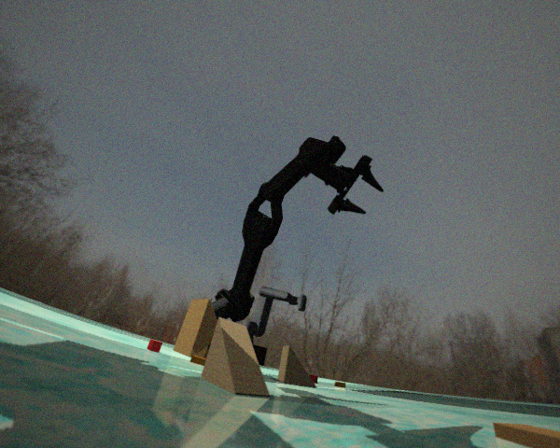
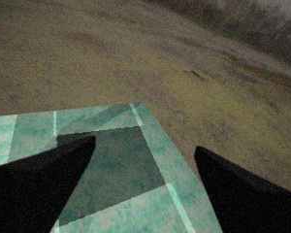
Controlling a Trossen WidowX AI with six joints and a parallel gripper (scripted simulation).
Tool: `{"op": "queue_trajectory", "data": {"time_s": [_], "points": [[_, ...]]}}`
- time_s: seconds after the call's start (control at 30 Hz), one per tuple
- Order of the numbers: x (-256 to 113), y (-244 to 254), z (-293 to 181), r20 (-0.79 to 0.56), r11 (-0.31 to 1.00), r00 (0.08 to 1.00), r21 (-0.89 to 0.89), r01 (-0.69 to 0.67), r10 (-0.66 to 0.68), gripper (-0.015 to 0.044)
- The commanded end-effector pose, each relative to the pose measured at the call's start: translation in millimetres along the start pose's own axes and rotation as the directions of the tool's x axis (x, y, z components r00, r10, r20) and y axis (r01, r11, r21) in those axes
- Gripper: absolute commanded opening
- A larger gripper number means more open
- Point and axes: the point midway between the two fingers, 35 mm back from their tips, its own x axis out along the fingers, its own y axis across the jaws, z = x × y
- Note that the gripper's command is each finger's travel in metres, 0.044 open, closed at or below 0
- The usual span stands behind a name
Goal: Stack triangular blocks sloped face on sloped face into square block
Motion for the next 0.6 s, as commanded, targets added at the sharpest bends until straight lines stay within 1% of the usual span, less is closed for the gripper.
{"op": "queue_trajectory", "data": {"time_s": [0.0, 0.03, 0.07, 0.2, 0.3, 0.4, 0.57], "points": [[0, 1, 0, 0.001, 1.0, 1.0, -0.008, -0.003, 0.003, 0.0426], [1, 4, 2, 0.005, 0.999, 1.0, -0.034, -0.011, 0.011, 0.044], [2, 8, 5, 0.012, 0.997, 1.0, -0.076, -0.022, 0.023, 0.044], [-20, 60, 53, 0.033, 0.968, 0.999, -0.251, 0.002, 0.006, 0.044], [-31, 100, 80, 0.033, 0.935, 0.999, -0.355, 0.023, -0.012, 0.044], [-28, 138, 93, 0.007, 0.867, 1.0, -0.499, 0.013, -0.011, 0.044], [-25, 198, 113, -0.028, 0.787, 0.999, -0.617, 0.018, -0.044, 0.044]]}}
